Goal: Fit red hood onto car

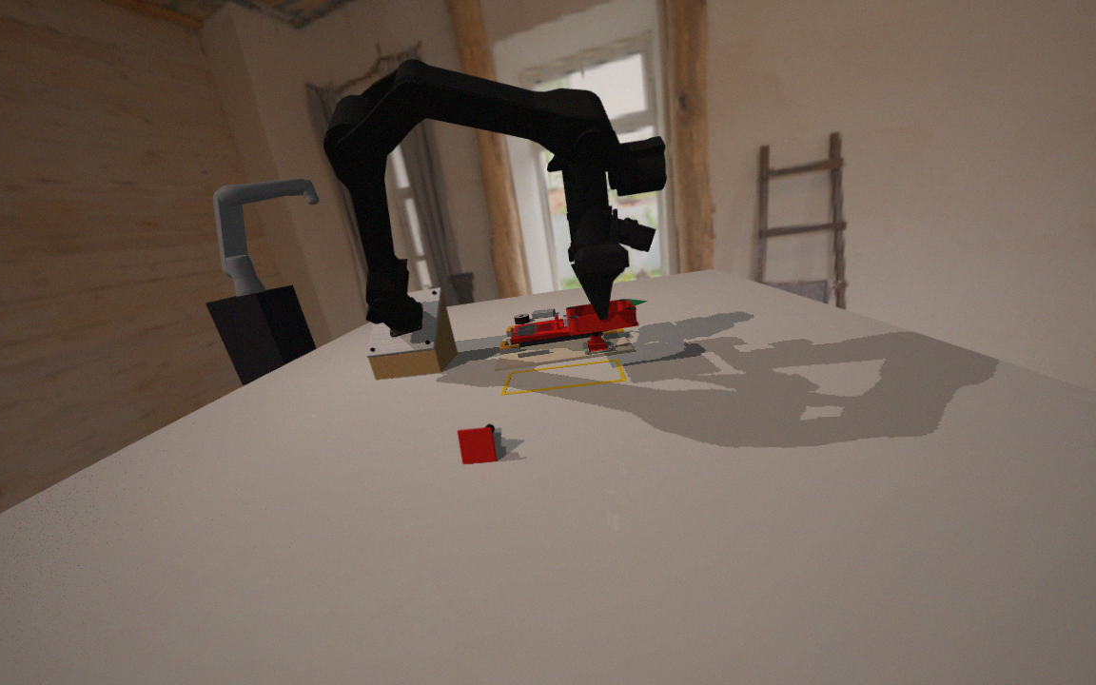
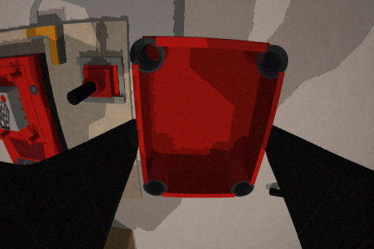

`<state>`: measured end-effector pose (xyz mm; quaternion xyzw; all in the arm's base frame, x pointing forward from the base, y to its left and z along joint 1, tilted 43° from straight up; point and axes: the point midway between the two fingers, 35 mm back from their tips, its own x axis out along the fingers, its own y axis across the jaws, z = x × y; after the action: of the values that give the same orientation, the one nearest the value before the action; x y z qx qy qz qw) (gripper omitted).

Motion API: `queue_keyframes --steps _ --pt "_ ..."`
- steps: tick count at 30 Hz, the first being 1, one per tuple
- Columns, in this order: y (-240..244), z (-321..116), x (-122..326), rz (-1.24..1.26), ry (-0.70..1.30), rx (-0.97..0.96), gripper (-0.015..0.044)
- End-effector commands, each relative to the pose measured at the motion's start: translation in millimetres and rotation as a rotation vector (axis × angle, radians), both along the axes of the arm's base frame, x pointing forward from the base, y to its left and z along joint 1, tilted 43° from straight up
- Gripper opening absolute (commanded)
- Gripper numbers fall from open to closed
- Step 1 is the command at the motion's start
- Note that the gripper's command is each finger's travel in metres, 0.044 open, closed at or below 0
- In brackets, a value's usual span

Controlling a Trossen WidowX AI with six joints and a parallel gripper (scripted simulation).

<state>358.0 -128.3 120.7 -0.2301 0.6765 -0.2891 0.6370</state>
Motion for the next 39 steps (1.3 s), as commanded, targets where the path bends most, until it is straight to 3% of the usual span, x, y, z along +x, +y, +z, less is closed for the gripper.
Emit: queue_keyframes --steps 1,22,29,39 --pt "1 0 -2 0.073 0.066 0.007 0.0" --pt "7 -4 -16 0.513 0.479 0.056 0.0" --pt "3 -8 -16 0.527 0.492 0.058 0.0" --pt "-36 -50 -20 0.527 0.492 0.056 0.0"
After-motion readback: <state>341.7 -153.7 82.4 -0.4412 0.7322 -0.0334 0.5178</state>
